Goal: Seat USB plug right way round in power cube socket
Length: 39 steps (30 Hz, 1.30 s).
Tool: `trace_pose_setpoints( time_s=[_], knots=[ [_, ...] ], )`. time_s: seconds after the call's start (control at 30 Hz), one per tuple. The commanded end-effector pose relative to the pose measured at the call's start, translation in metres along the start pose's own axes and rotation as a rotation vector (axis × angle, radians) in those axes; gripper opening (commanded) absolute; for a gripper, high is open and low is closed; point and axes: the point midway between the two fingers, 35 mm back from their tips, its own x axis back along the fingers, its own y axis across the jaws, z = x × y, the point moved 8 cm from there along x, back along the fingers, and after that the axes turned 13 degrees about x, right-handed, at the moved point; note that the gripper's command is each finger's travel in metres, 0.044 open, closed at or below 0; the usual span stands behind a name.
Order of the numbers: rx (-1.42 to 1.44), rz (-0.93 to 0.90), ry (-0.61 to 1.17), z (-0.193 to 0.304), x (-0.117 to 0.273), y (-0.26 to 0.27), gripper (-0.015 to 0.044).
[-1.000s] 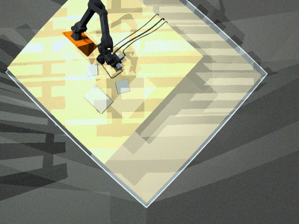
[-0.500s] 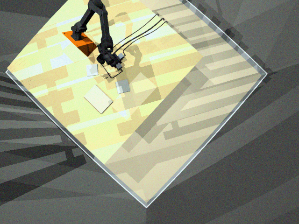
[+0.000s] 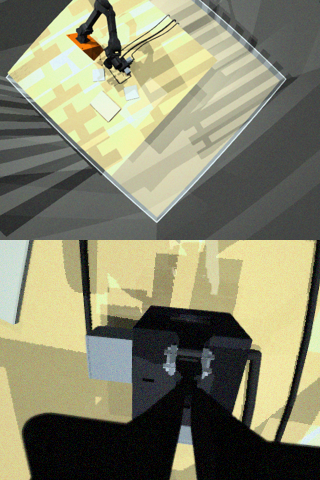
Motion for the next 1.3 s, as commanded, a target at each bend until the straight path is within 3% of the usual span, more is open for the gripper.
trace_pose_setpoints(
  time_s=[0.0,1.27],
  knots=[
    [-0.004,-0.001,0.004,0.0,-0.0009,0.0,0.0],
    [-0.004,-0.001,0.005,-0.0004,-0.0054,-0.0001,0.0]
  ],
)
